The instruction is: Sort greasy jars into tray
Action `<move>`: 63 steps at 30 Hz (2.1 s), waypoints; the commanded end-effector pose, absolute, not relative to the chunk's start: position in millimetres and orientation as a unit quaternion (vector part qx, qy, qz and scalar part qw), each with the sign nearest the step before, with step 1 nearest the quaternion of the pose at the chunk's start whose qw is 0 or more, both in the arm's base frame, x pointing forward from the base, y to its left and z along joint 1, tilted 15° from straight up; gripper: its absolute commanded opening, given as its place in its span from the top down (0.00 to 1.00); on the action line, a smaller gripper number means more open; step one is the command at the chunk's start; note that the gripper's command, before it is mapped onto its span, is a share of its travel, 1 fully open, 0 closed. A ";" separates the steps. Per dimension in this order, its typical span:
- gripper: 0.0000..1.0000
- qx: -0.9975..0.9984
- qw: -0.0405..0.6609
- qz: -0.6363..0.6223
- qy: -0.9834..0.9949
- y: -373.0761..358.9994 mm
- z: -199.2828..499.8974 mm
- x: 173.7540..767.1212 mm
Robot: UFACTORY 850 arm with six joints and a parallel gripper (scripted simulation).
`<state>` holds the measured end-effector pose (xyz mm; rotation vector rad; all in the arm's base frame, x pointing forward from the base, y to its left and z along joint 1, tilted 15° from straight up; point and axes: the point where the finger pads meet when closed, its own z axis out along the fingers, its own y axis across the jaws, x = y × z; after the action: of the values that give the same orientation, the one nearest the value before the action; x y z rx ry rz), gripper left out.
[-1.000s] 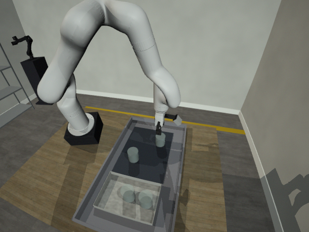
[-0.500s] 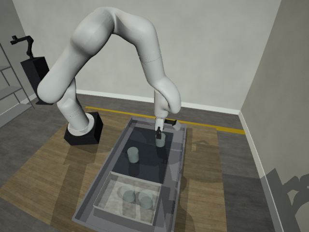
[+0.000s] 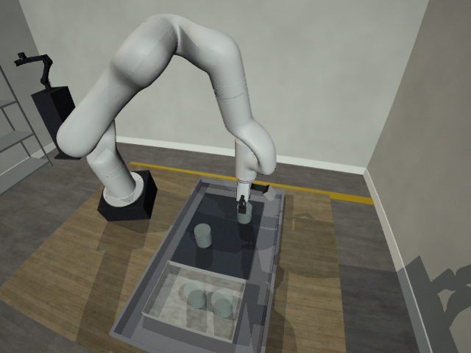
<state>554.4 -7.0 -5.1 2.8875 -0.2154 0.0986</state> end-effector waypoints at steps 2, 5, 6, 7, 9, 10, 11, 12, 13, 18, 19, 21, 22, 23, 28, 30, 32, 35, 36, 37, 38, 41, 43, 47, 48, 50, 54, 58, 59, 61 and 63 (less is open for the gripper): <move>0.00 0.989 0.122 0.035 -0.074 -9.0 -13.2 556.0; 0.00 0.989 0.122 0.035 -0.074 -10.5 -19.0 556.3; 0.00 0.989 0.122 0.035 -0.074 -11.0 -21.0 556.4; 0.00 0.989 0.122 0.035 -0.074 -11.5 -22.9 556.5; 0.00 0.989 0.122 0.035 -0.074 -12.5 -26.8 556.7; 0.00 0.989 0.122 0.035 -0.074 -12.9 -28.7 556.9; 0.00 0.989 0.122 0.035 -0.074 -13.4 -30.6 557.0; 0.00 0.989 0.122 0.035 -0.074 -13.9 -32.6 557.1; 0.00 0.989 0.122 0.035 -0.074 -14.4 -34.5 557.2; 0.00 0.989 0.122 0.035 -0.074 -15.9 -40.3 557.5; 0.00 0.989 0.122 0.035 -0.074 -16.4 -42.3 557.6; 0.00 0.989 0.122 0.035 -0.074 -17.4 -46.1 557.8; 0.00 0.989 0.122 0.035 -0.074 -17.4 -46.1 557.8; 0.00 0.989 0.122 0.035 -0.074 -17.4 -46.1 557.8; 0.00 0.989 0.122 0.035 -0.074 -17.4 -46.1 557.8; 0.00 0.989 0.122 0.035 -0.074 -17.4 -46.1 557.8; 0.08 0.989 0.122 0.035 -0.074 -17.4 -46.1 557.8; 0.08 0.989 0.122 0.035 -0.074 -17.4 -46.1 557.8; 0.08 0.989 0.122 0.035 -0.074 -17.4 -46.1 557.8; 0.08 0.989 0.122 0.035 -0.074 -17.4 -46.1 557.8; 0.08 0.989 0.122 0.035 -0.074 -17.4 -46.1 557.8; 0.08 0.989 0.122 0.035 -0.074 -17.4 -46.1 557.8; 0.08 0.989 0.122 0.035 -0.074 -17.4 -46.1 557.8; 0.11 0.989 0.122 0.035 -0.074 -17.4 -46.1 557.8; 0.11 0.989 0.122 0.035 -0.074 -17.4 -46.1 557.8; 0.11 0.989 0.122 0.035 -0.074 -17.4 -46.1 557.8; 0.11 0.989 0.122 0.035 -0.074 -17.4 -46.1 557.8; 0.11 0.989 0.122 0.035 -0.074 -17.4 -46.1 557.8; 0.11 0.989 0.122 0.035 -0.074 -17.4 -46.1 557.8; 0.11 0.989 0.122 0.035 -0.074 -17.4 -46.1 557.8; 0.14 0.989 0.122 0.035 -0.074 -17.4 -46.1 557.8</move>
<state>556.8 -17.6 -46.9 2.8872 -0.2154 0.1002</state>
